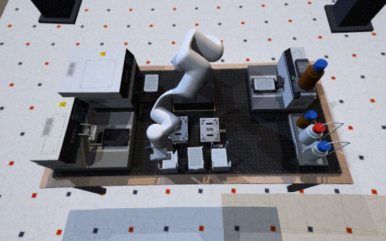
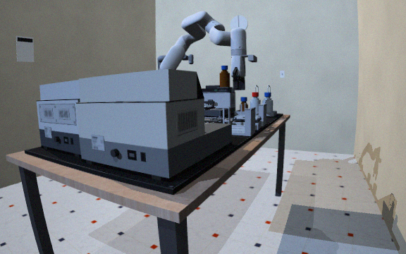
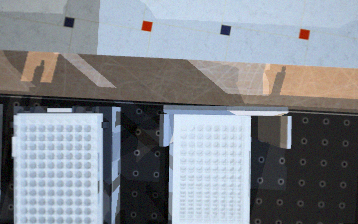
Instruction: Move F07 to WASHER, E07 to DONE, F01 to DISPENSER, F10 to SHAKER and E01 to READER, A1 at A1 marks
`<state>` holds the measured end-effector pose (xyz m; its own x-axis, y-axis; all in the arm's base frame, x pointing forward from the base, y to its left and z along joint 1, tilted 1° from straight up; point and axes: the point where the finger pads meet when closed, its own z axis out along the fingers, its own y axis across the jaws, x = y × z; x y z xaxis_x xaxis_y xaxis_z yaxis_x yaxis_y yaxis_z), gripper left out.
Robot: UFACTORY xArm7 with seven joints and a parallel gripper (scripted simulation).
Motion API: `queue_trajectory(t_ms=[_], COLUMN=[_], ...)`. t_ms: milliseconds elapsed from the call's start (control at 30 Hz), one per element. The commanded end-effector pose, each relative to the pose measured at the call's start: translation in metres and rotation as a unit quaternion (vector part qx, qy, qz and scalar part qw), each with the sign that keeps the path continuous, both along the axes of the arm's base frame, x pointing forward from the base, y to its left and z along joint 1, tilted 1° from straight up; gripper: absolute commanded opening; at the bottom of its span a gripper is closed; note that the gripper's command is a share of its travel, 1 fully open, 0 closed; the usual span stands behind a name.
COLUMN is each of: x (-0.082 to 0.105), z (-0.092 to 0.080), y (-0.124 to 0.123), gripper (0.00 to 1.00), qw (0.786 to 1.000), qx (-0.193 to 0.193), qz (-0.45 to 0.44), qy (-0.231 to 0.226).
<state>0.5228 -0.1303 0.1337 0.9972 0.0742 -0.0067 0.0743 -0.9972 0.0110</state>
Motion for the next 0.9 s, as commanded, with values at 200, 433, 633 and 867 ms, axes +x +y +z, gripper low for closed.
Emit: queue_trajectory(t_ms=[200, 433, 633, 867], x=[0.001, 0.001, 0.001, 0.001], z=[0.002, 0.0, -0.008, -0.015], y=[-0.001, -0.001, -0.001, -0.001], gripper=[1.0, 1.0, 1.0, 1.0], qw=[1.0, 1.0, 1.0, 1.0], qx=[-0.001, -0.001, -0.001, -0.001], qz=[0.0, 0.0, 0.0, 0.0], qy=[-0.003, -0.003, -0.003, -0.003])
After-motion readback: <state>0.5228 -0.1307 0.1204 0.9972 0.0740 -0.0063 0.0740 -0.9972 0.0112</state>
